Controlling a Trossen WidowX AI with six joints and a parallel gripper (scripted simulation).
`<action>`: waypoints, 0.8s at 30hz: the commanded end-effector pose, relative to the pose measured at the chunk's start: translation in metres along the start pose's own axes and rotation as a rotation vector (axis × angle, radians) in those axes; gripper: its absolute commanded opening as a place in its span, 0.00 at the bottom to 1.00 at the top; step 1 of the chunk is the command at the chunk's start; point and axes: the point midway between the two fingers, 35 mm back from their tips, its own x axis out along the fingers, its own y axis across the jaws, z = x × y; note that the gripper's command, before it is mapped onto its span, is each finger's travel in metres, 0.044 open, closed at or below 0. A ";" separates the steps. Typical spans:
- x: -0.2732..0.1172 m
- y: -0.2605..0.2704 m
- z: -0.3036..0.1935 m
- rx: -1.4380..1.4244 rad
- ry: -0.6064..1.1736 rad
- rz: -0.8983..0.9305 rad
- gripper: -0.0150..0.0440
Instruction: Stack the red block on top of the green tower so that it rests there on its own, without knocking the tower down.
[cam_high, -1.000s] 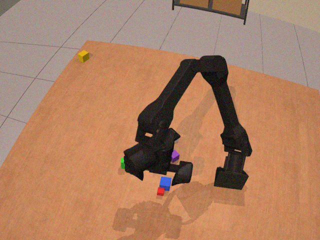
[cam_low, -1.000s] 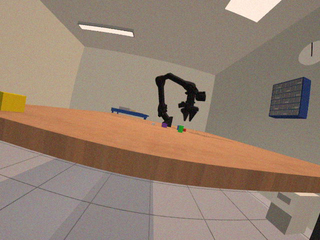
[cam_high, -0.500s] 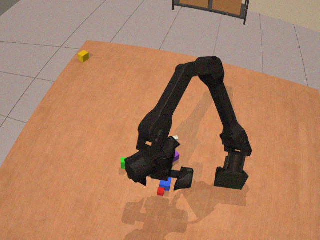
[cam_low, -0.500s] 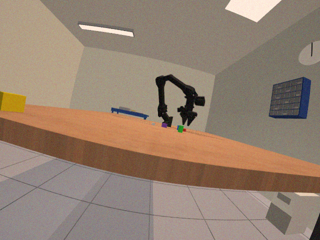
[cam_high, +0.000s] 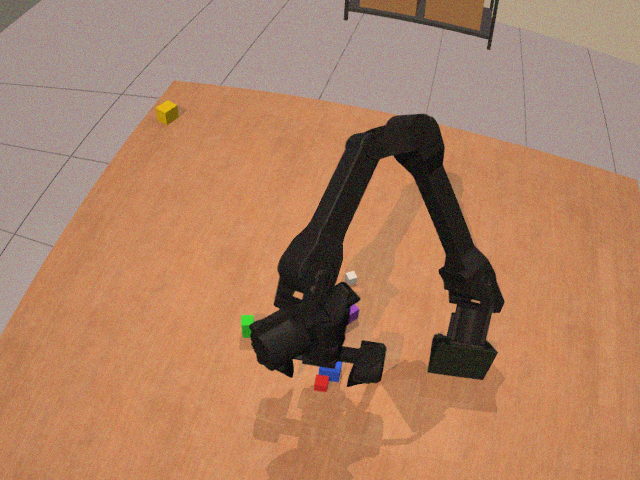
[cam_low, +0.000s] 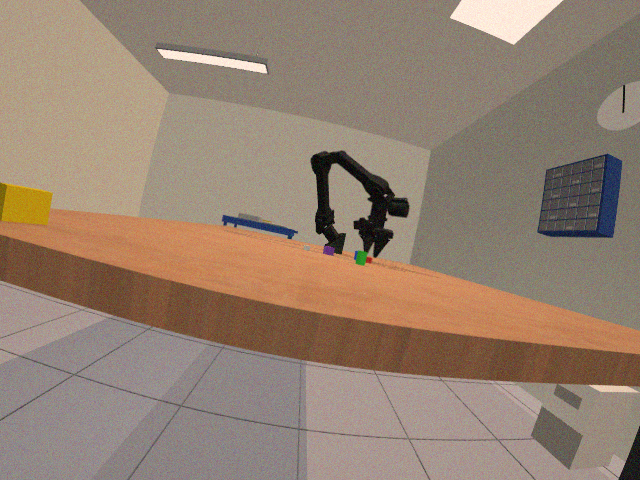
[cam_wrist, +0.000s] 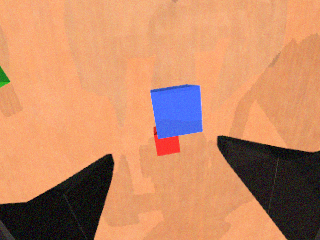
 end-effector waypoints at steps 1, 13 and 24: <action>0.008 -0.002 0.002 -0.007 -0.008 -0.004 1.00; 0.020 -0.002 0.002 -0.006 -0.009 -0.004 1.00; 0.019 -0.002 0.002 -0.006 -0.009 -0.004 1.00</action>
